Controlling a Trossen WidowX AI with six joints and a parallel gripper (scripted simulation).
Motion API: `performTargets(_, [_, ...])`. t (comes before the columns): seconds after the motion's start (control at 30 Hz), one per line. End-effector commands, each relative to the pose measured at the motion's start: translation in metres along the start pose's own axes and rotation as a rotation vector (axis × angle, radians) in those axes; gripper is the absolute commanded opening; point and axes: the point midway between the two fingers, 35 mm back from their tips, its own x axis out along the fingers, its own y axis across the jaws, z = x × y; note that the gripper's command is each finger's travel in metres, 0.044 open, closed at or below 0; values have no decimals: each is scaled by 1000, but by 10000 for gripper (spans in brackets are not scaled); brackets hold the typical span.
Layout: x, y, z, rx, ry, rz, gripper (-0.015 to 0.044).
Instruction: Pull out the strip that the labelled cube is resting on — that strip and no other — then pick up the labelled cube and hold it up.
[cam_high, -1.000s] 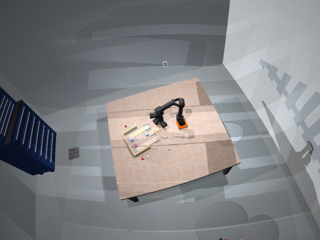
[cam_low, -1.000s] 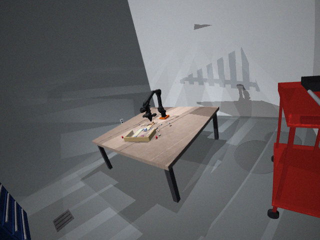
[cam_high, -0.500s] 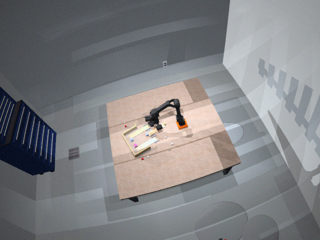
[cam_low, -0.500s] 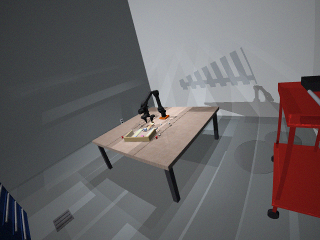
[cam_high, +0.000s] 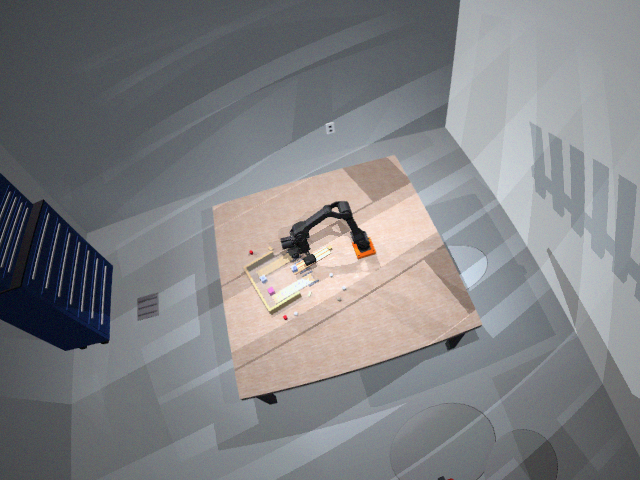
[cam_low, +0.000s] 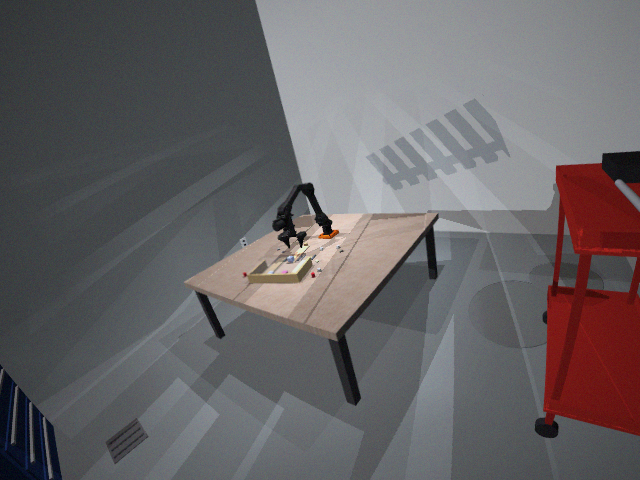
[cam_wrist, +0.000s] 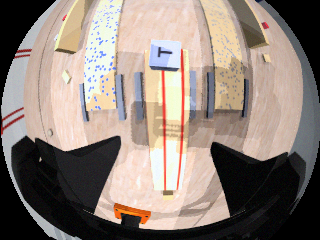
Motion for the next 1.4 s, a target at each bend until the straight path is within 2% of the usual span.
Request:
performTargets(0.0, [-2,2,15,4,0,-6,440])
performTargets(0.7, [-13,9,86,4,-5,-5,440])
performTargets(0.93, [-4,9,87,4,-5,-5,256])
performTargets(1.37, [17,9,87,4,-5,-5,250])
